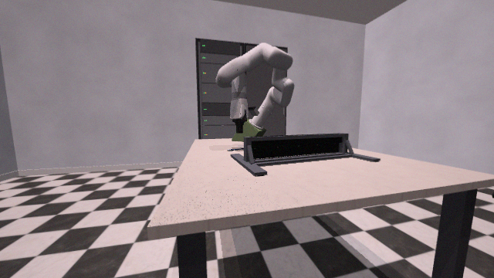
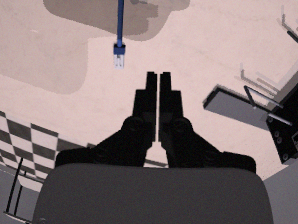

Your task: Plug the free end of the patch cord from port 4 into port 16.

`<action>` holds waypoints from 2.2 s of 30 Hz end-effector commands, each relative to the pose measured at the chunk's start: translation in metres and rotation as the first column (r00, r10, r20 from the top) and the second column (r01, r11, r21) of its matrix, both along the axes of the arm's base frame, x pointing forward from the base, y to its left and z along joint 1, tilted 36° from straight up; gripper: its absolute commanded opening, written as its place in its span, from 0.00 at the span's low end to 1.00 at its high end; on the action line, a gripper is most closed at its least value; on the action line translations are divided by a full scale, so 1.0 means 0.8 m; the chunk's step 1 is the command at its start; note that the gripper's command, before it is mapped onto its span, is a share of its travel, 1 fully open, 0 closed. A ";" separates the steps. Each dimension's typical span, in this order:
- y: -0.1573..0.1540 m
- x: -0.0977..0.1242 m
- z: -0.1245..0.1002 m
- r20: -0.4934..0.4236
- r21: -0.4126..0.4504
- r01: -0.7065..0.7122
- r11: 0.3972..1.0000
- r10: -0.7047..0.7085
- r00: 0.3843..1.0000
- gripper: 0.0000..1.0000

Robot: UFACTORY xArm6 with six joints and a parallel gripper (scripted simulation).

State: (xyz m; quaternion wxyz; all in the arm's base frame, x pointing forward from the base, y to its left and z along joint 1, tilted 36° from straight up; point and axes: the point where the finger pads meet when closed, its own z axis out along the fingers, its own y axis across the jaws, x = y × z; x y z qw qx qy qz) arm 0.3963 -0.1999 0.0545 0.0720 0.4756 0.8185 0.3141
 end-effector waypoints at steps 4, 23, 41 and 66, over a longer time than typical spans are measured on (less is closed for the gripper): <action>0.034 0.024 0.072 0.148 -0.082 -0.073 0.994 0.084 0.985 0.00; 0.157 0.038 0.237 0.462 -0.366 -0.189 0.911 0.354 0.813 0.00; 0.286 -0.013 0.350 0.603 -0.671 -0.103 0.734 0.622 0.500 0.00; 0.333 0.041 0.335 0.605 -0.715 -0.066 0.696 0.662 0.442 0.00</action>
